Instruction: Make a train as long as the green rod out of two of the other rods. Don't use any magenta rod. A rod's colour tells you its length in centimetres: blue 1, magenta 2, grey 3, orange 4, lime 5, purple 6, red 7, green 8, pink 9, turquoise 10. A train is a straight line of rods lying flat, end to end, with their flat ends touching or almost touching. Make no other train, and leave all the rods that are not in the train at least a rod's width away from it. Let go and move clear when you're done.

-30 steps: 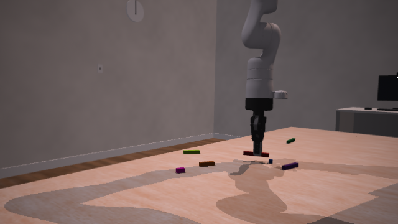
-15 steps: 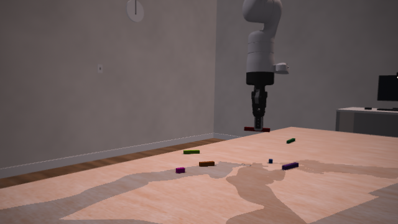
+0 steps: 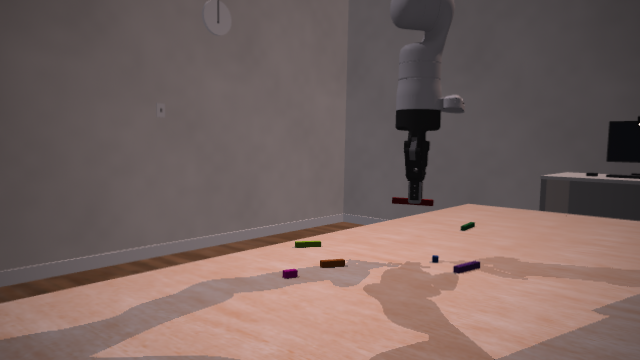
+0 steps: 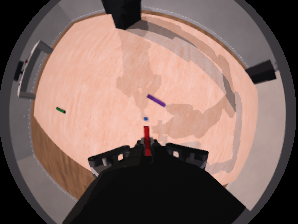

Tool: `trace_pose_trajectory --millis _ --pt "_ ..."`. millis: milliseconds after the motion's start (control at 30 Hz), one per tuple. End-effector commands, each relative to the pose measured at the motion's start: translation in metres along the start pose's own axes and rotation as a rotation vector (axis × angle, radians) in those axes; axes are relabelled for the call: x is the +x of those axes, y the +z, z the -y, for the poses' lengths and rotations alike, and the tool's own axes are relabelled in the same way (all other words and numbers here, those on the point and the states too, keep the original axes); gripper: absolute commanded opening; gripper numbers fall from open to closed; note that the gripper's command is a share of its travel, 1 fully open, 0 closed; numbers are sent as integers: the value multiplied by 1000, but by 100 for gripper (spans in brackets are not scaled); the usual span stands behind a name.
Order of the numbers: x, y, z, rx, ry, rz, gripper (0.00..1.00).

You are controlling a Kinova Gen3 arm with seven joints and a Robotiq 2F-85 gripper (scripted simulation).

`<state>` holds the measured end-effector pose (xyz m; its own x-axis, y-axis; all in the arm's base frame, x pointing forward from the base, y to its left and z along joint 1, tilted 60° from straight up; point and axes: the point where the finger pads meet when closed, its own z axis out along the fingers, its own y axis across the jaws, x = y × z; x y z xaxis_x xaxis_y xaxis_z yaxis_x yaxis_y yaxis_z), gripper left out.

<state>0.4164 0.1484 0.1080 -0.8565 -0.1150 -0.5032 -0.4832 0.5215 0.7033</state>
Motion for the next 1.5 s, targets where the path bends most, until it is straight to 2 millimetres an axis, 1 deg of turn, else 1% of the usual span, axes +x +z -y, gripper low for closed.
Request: trace_pose_trajectory --millis 0,533,800,967,1300,1367,1467 --pt "-1 -2 -2 -4 10 1 5" --pt "-1 -1 -2 -4 10 1 5" --pt "-1 4 -2 -4 -1 1 5" --pt "-1 19 -2 -4 -1 1 5" --pt "-3 63 -1 -4 -2 1 5" --pt "-3 63 -1 -4 -2 1 5" --pt "-3 73 -1 -4 -2 1 5"
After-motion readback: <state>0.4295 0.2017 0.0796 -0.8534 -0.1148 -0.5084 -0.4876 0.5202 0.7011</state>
